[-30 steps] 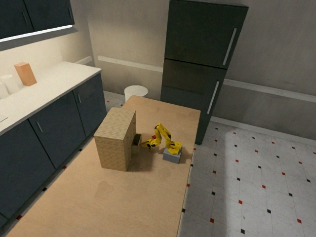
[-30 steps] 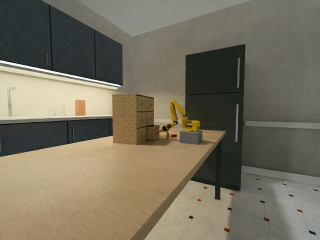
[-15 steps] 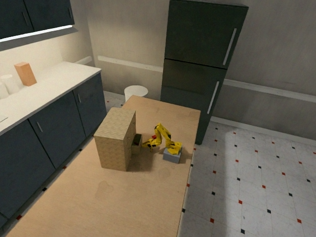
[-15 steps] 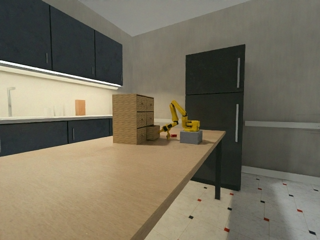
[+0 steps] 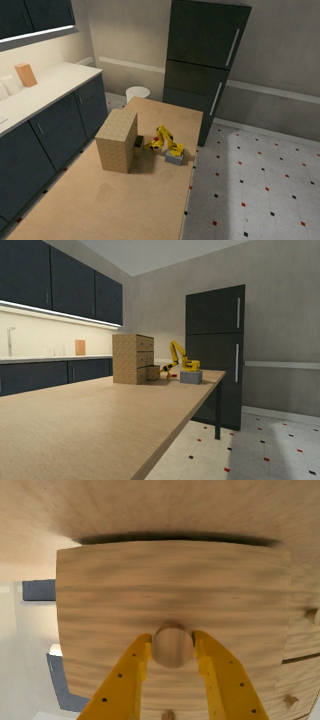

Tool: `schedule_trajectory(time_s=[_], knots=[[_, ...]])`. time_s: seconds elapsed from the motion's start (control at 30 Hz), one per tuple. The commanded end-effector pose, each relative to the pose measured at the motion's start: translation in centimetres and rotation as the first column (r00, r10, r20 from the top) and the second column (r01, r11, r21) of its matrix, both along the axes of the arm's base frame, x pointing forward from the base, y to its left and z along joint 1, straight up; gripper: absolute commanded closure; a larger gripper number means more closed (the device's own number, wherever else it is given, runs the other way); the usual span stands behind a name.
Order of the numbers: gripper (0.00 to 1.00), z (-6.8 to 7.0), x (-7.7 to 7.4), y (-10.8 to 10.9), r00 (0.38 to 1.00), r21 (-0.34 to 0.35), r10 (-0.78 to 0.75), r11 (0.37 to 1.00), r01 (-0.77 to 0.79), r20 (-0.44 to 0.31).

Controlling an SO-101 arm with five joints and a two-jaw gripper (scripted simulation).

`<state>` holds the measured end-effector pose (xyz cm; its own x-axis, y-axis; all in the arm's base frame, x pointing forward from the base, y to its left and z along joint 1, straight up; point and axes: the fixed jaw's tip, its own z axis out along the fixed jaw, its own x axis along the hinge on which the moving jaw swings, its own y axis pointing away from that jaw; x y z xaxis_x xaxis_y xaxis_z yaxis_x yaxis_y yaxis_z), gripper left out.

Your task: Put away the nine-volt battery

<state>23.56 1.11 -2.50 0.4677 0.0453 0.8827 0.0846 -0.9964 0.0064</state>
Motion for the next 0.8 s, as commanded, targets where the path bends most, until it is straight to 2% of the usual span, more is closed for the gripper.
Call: schedule_trajectory(time_s=[0.0, 0.77], knots=[[1.0, 0.07, -0.3, -0.32, 1.0, 0.008, -0.017, 1.0, 0.017, 0.005], [1.0, 0.08, -0.85, -0.41, 1.0, 0.008, -0.019, 1.0, 0.019, 0.005]])
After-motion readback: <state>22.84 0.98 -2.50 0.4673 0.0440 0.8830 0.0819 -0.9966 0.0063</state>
